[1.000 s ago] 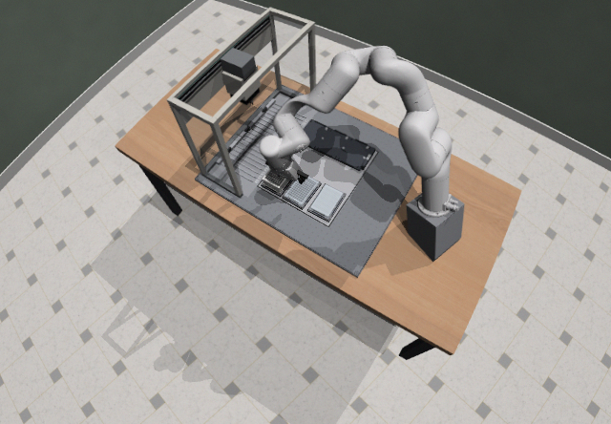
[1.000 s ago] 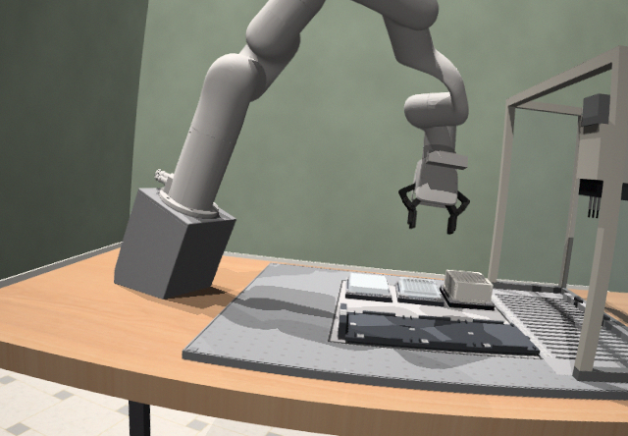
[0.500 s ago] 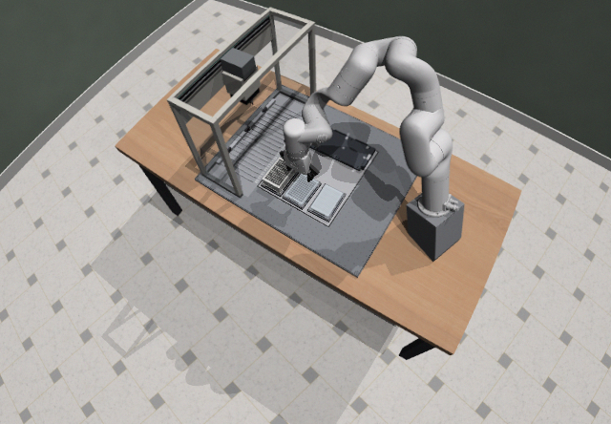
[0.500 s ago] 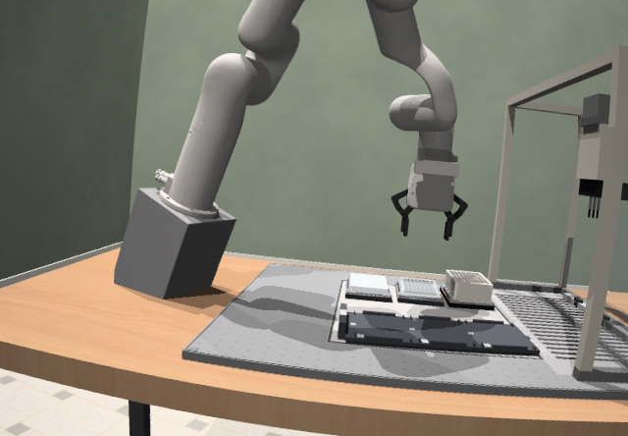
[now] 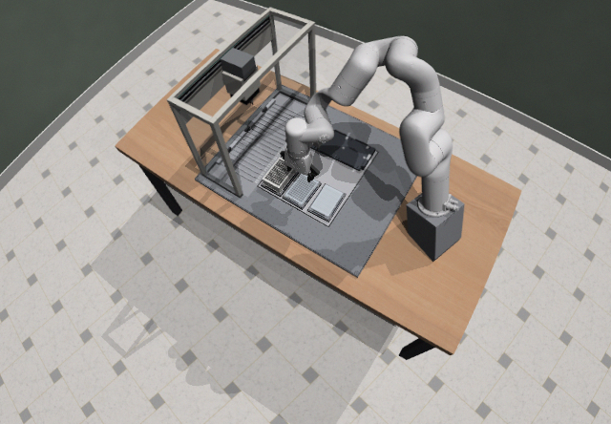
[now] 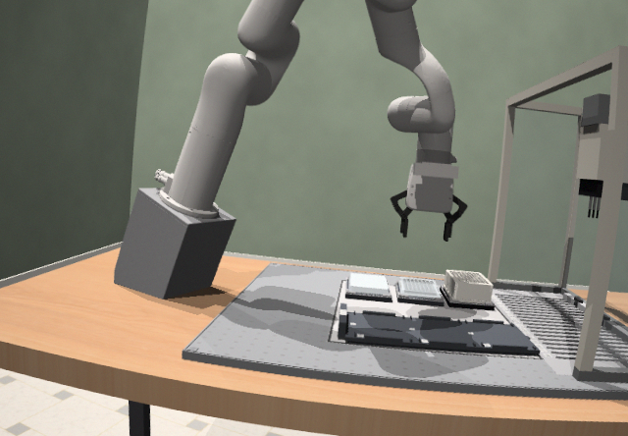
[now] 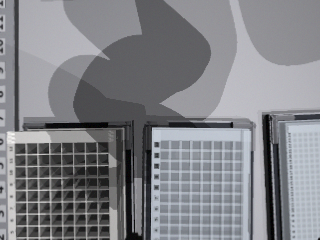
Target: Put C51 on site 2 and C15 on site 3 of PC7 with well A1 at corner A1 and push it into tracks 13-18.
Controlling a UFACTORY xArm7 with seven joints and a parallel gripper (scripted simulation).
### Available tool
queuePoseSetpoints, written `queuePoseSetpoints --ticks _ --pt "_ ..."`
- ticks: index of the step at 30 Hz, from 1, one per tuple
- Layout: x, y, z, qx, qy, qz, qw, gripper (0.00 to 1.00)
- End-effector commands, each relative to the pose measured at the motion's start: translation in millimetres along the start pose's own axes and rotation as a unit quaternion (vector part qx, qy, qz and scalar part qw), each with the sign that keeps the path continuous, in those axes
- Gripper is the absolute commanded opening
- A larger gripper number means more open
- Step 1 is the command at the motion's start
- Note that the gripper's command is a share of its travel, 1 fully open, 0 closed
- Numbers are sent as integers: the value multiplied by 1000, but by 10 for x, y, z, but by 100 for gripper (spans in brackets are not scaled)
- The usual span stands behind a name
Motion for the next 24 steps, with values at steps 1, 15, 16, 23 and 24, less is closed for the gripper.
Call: queuePoseSetpoints --ticks 1,15,16,23,24 --pt "-4 -13 52 2 0 0 1000 100" --pt "-5 -13 252 2 0 0 1000 100" --pt "-5 -13 269 2 0 0 1000 100" --pt "-5 -13 386 2 0 0 1000 100" --pt "-5 -13 386 2 0 0 1000 100"
Point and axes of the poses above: the point where the finger pads meet when closed, its own z axis out along the fingers, its own y axis across the jaws, x = y × z, the point moved 1 cm from there along -z, back along the fingers, and after that the axes turned 3 degrees about -z, right-handed, at the moved point
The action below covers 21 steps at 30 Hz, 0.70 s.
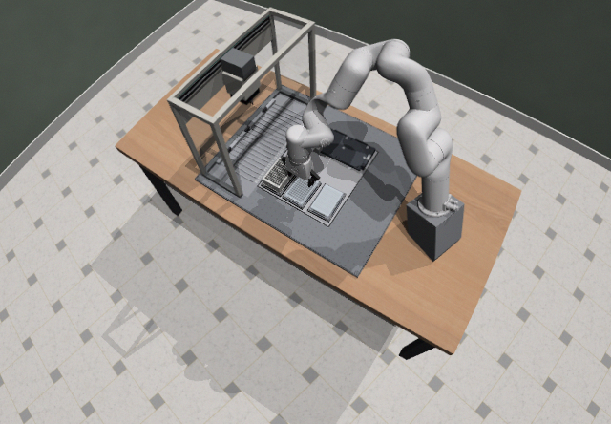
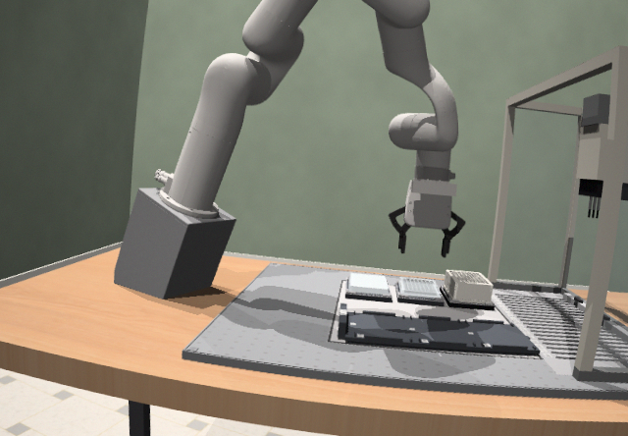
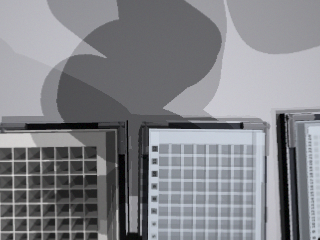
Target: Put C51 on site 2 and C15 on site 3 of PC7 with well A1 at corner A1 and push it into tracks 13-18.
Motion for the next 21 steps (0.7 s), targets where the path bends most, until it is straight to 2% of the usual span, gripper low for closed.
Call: queuePoseSetpoints --ticks 1,21 --pt "-8 -18 30 3 0 0 1000 100" --pt "-8 -19 330 3 0 0 1000 100"
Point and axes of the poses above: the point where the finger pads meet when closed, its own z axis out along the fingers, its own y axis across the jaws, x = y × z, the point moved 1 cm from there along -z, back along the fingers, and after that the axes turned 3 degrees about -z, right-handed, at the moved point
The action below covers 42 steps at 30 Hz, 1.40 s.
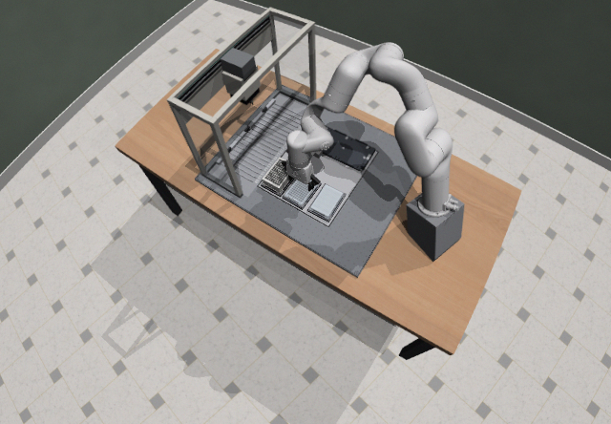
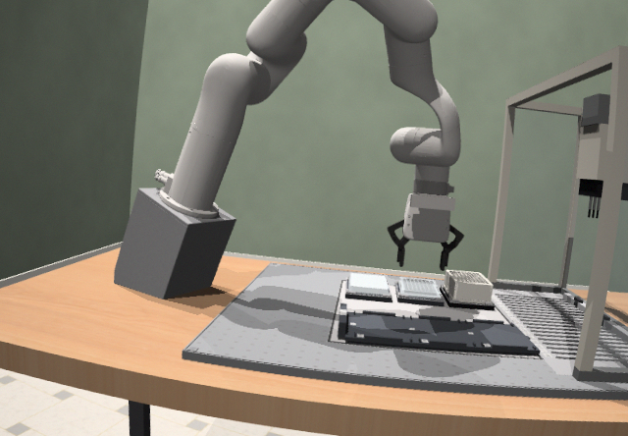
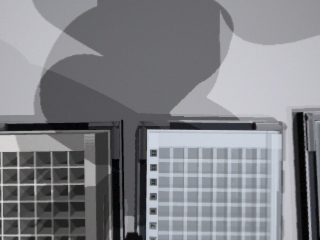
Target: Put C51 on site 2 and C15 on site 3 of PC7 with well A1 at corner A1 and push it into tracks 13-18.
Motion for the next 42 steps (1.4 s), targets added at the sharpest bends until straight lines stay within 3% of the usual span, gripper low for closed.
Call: queuePoseSetpoints --ticks 1,12,42 --pt "-8 -17 53 2 0 0 1000 100" --pt "-9 -17 236 2 -1 0 1000 100" --pt "-9 -17 338 2 -1 0 1000 100"
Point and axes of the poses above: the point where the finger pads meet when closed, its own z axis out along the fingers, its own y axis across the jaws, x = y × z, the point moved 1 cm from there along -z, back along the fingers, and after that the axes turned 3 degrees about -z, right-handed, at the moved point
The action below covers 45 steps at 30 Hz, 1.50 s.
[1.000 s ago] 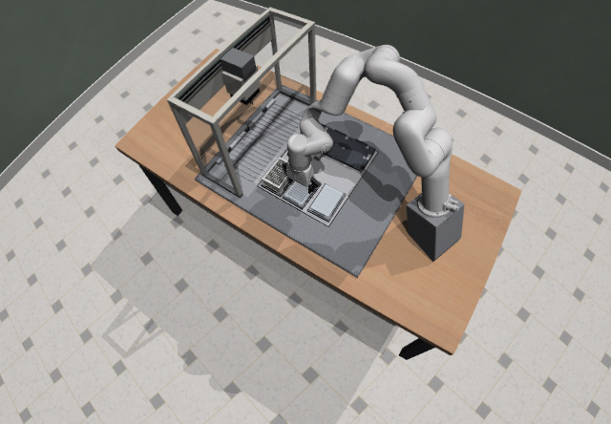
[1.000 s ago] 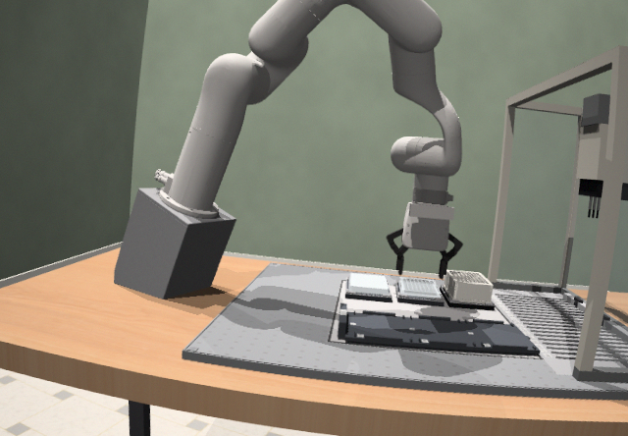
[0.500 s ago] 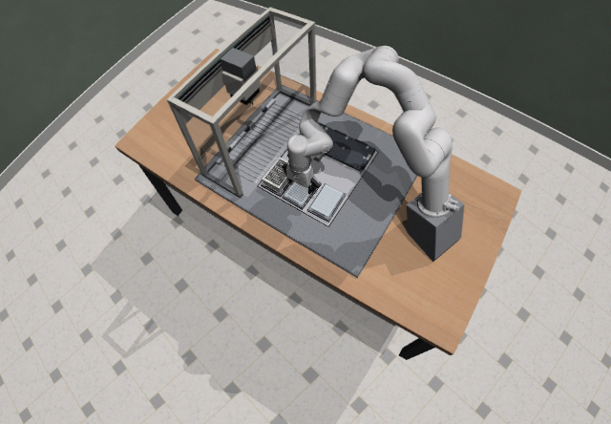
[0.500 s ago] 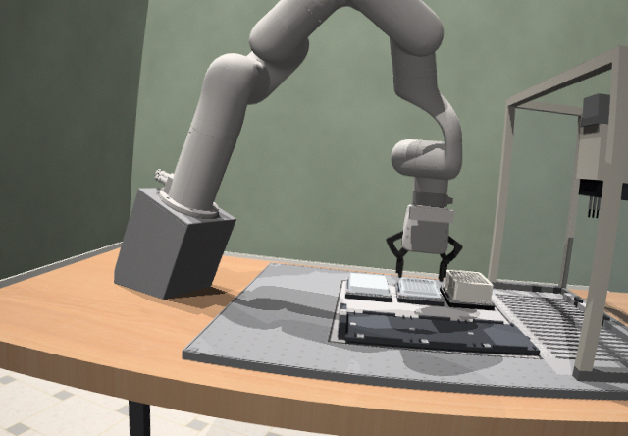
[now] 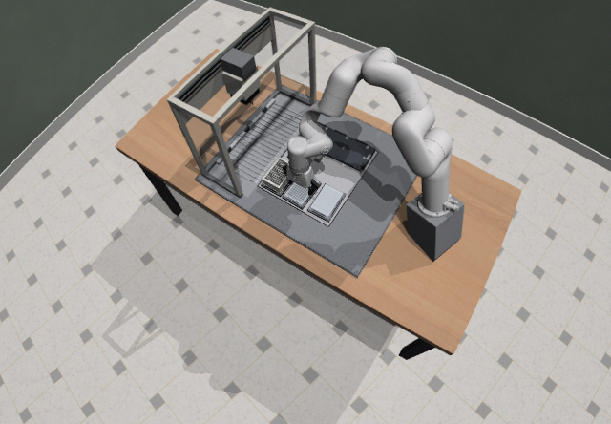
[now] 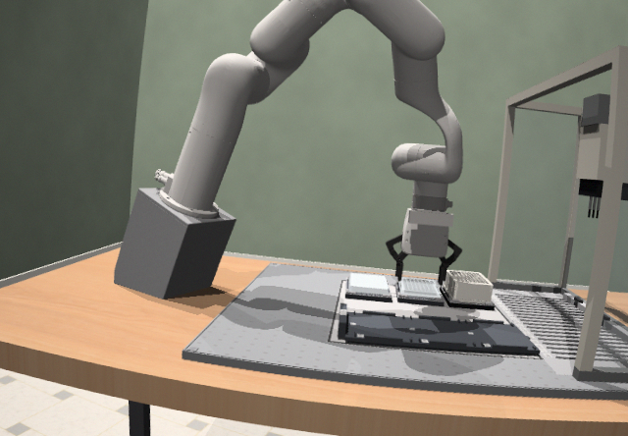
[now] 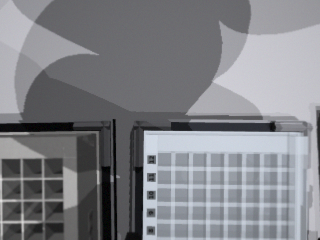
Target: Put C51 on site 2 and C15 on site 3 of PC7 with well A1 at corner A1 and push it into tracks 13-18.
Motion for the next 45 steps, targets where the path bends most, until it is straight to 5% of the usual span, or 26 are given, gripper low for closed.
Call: queuePoseSetpoints --ticks 1,35,36,45 --pt "-8 -17 16 2 -1 0 1000 100" --pt "-9 -17 109 2 -1 0 1000 100" --pt "-9 -16 103 2 -1 0 1000 0" --pt "-9 -17 103 2 -1 0 1000 0"
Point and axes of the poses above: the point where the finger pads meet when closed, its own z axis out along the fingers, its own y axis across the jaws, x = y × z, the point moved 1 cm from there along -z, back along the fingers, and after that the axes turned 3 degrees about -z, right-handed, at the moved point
